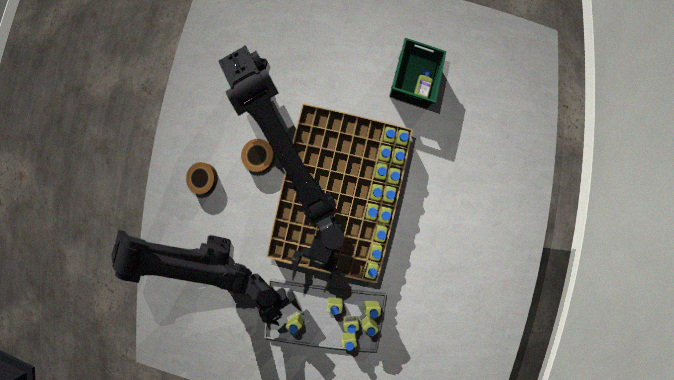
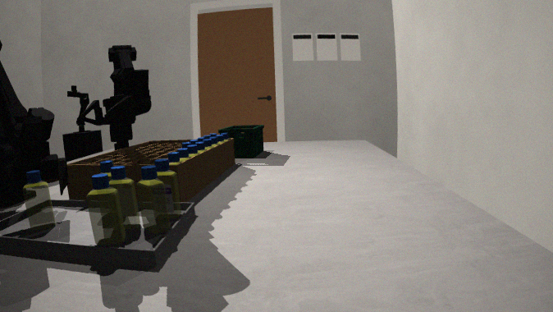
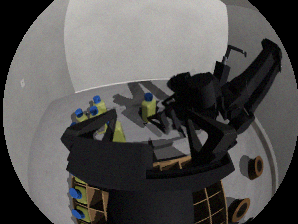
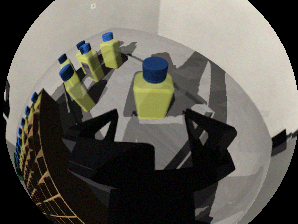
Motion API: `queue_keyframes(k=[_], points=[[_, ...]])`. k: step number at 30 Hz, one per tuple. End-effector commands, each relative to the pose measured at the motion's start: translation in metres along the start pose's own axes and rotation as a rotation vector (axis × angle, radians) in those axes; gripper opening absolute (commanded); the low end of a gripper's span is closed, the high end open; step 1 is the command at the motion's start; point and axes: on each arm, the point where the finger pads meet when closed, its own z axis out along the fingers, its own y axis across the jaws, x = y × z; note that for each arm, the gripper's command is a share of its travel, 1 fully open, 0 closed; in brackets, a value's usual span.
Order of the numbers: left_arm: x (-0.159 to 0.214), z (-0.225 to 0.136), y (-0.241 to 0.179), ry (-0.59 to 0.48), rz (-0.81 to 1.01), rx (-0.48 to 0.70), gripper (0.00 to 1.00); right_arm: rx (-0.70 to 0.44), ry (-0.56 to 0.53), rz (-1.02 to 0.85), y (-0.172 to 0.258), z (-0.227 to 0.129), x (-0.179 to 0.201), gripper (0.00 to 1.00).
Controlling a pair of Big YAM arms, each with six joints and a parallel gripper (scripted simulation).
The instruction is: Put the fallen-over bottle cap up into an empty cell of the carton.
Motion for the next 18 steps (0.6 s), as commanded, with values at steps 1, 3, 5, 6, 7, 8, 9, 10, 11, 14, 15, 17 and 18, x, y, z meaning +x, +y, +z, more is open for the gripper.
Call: queue_keyframes(k=[1, 3, 5, 6, 7, 8, 9, 10, 11, 14, 15, 17, 18], points=[[-0.017, -0.001, 0.003, -0.021, 0.026, -0.002, 1.00, -0.010, -0.003, 0.022, 0.003, -0.031, -0.004, 1.00], [-0.022, -0.002, 0.009, -0.023, 0.042, -0.006, 1.00, -0.027, -0.025, 0.052, 0.012, -0.031, -0.022, 0.77], [-0.019, -0.001, 0.018, -0.006, 0.064, -0.006, 1.00, -0.066, -0.053, 0.105, 0.027, -0.034, -0.048, 0.55], [-0.019, 0.000, 0.020, 0.004, 0.073, 0.000, 1.00, -0.087, -0.059, 0.134, 0.033, -0.036, -0.057, 0.52], [-0.019, 0.001, 0.023, 0.017, 0.080, 0.009, 1.00, -0.112, -0.061, 0.154, 0.040, -0.037, -0.068, 0.52], [-0.020, 0.002, 0.026, 0.031, 0.086, 0.020, 1.00, -0.127, -0.056, 0.158, 0.045, -0.036, -0.077, 0.52], [-0.022, 0.003, 0.028, 0.043, 0.090, 0.033, 1.00, -0.135, -0.052, 0.150, 0.048, -0.033, -0.086, 0.52], [-0.025, 0.003, 0.031, 0.053, 0.095, 0.045, 1.00, -0.142, -0.052, 0.145, 0.050, -0.031, -0.097, 0.52], [-0.028, 0.003, 0.033, 0.063, 0.099, 0.057, 1.00, -0.137, -0.046, 0.146, 0.049, -0.027, -0.106, 0.52], [-0.035, 0.002, 0.035, 0.069, 0.105, 0.069, 1.00, -0.128, -0.034, 0.147, 0.047, -0.022, -0.113, 0.52], [-0.038, 0.002, 0.037, 0.078, 0.108, 0.081, 1.00, -0.123, -0.019, 0.145, 0.046, -0.019, -0.118, 0.52], [-0.044, 0.001, 0.041, 0.095, 0.112, 0.107, 1.00, -0.111, 0.025, 0.134, 0.043, -0.013, -0.123, 0.52], [-0.048, 0.000, 0.042, 0.101, 0.114, 0.120, 1.00, -0.104, 0.050, 0.128, 0.042, -0.011, -0.124, 0.52]])
